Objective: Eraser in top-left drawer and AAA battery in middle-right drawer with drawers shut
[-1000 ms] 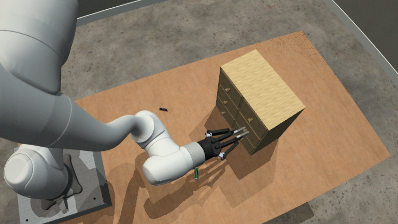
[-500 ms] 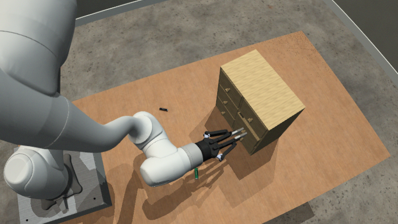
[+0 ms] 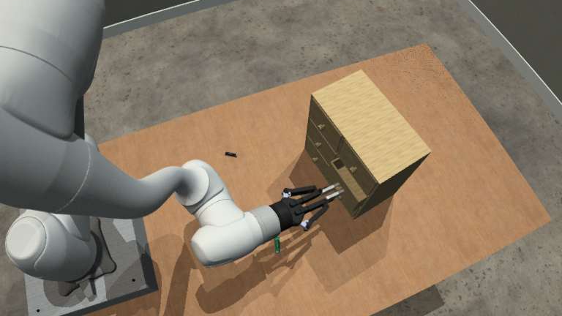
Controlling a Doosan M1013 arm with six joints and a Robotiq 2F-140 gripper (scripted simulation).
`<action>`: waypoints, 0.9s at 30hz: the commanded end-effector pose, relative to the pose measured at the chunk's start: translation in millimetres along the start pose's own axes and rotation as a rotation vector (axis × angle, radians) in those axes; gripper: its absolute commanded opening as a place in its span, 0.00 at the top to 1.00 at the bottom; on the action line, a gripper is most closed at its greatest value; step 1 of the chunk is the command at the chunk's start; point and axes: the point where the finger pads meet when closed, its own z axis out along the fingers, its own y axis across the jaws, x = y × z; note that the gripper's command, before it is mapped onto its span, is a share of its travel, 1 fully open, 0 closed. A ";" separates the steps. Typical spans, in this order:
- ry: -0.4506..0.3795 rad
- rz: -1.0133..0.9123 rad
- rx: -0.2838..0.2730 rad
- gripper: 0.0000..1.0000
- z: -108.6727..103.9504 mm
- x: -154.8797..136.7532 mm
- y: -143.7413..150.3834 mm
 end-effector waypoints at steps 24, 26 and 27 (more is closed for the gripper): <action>0.000 0.000 0.000 0.92 -28.2 -10.1 0.0; 0.000 0.000 0.000 0.92 -30.0 -10.8 0.0; 0.000 0.000 0.000 0.92 -30.9 -11.1 0.0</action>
